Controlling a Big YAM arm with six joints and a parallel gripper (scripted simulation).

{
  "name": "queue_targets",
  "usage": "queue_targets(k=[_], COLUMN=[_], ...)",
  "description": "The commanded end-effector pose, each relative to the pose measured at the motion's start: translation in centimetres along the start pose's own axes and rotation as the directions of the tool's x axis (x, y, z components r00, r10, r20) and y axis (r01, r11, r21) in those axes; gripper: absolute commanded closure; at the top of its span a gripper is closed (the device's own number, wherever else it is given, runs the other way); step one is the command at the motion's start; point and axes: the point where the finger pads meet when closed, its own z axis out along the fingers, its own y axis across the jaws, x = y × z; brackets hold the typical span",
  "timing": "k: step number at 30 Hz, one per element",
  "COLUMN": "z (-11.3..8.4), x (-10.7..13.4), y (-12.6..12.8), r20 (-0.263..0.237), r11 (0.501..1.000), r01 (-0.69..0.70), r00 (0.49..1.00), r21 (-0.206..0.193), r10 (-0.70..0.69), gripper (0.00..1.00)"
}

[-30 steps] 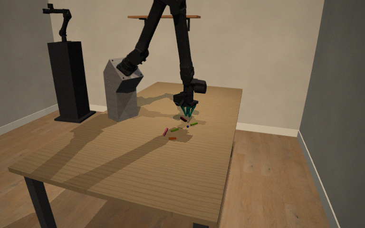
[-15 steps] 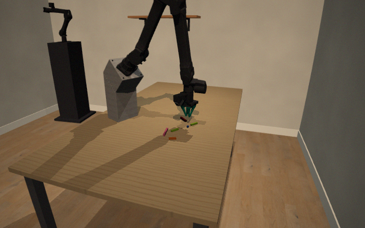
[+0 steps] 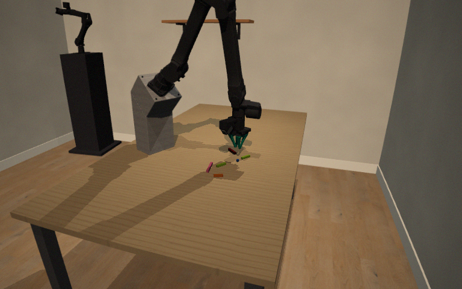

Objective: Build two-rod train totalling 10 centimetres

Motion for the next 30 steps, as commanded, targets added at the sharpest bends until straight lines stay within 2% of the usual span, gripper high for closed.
queue_targets(k=[1, 16, 17, 30], z=[0.4, 1.8, 1.9, 4.0], x=[0.0, -0.2, 0.3, -0.3], y=[0.5, 0.6, 0.1, 0.5], r20=[0.0, 0.003, -0.004, 0.004], r11=[1.0, 1.0, 1.0, 1.0], r01=[-0.014, -0.003, 0.009, -0.003], r00=[1.0, 1.0, 1.0, 1.0], r21=[-0.01, -0.011, -0.006, -0.009], r10=[0.014, 0.003, -0.009, 0.003], gripper=[0.77, 0.77, 0.77, 0.77])
